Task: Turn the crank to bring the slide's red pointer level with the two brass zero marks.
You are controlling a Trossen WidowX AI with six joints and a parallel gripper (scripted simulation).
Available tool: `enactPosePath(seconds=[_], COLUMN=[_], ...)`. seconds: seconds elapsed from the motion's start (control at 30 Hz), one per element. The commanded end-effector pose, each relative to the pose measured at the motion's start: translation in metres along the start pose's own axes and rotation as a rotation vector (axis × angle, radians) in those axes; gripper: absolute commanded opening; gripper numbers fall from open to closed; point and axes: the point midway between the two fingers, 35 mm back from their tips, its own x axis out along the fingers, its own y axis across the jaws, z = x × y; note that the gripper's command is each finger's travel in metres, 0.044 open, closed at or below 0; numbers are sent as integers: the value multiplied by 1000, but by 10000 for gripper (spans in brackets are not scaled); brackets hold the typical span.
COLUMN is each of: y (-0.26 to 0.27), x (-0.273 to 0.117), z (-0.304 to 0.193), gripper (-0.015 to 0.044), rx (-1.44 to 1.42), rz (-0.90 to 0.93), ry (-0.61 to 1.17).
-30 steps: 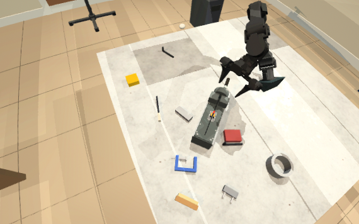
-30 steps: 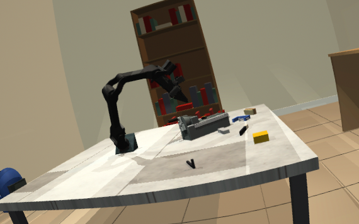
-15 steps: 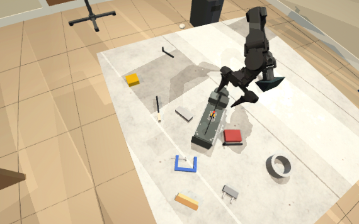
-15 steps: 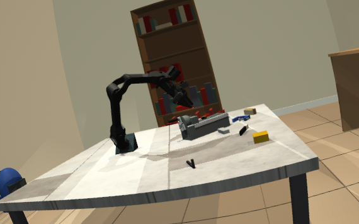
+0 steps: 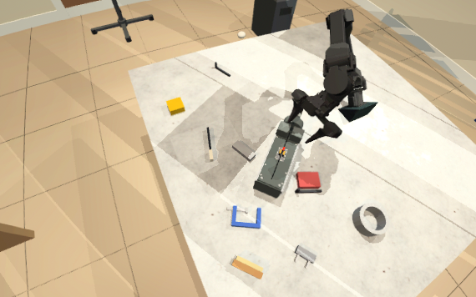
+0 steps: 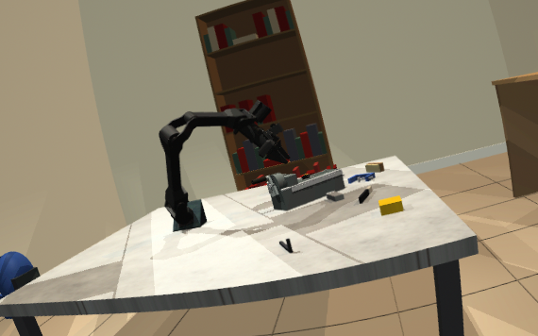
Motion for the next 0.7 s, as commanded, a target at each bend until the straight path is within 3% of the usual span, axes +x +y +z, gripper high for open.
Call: enactPosePath(seconds=[0.0,0.33,0.67], y=[0,2,-28], x=[0,-32,-46], z=[-1,25,12], gripper=[440,440,440], rx=[-7,-1,-143], rz=[-2,1,111], ry=[-2,0,16])
